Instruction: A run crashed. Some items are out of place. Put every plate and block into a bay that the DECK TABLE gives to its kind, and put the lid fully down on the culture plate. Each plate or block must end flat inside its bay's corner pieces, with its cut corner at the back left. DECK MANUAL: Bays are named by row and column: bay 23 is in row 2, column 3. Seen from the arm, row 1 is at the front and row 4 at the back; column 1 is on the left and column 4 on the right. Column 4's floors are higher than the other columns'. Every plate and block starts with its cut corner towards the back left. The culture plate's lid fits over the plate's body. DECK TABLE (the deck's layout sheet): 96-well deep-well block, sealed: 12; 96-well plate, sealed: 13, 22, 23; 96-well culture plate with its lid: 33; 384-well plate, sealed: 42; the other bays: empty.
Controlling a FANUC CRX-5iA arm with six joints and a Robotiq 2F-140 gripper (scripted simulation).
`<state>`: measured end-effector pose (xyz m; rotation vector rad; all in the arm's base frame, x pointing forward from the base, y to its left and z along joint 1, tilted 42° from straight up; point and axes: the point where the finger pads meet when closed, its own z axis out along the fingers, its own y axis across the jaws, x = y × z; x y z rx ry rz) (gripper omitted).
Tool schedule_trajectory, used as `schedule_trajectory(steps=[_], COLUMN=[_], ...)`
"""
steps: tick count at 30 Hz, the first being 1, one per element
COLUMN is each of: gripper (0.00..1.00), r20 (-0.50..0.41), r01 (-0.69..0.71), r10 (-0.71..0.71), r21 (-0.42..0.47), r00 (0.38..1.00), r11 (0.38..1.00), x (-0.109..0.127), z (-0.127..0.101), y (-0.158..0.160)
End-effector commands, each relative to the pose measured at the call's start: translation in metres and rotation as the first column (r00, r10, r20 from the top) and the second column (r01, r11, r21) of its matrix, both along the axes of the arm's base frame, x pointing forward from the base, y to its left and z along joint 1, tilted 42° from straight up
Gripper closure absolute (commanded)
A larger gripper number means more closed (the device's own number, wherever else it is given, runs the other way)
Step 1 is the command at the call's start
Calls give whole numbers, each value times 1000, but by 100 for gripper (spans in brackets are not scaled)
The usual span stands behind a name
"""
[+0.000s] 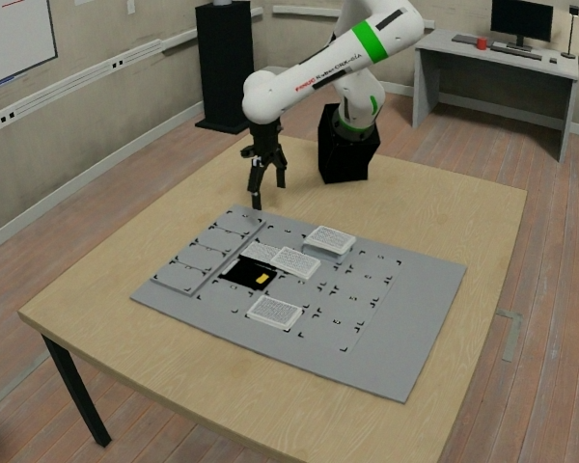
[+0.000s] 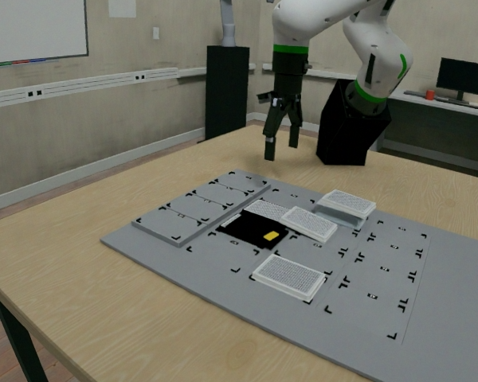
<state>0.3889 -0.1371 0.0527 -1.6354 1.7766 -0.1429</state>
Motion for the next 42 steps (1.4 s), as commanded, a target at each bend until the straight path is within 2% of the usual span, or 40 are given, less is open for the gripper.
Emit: schedule_trajectory(steps=[1, 32, 42], gripper=[0, 0, 0], r20=[0, 0, 0], r01=[0, 0, 0], r10=[0, 0, 0], r21=[-1, -1, -1], r00=[1000, 1000, 1000], r11=[1000, 1000, 1000], x=[0, 0, 27], z=[0, 0, 17], y=[-1, -1, -7])
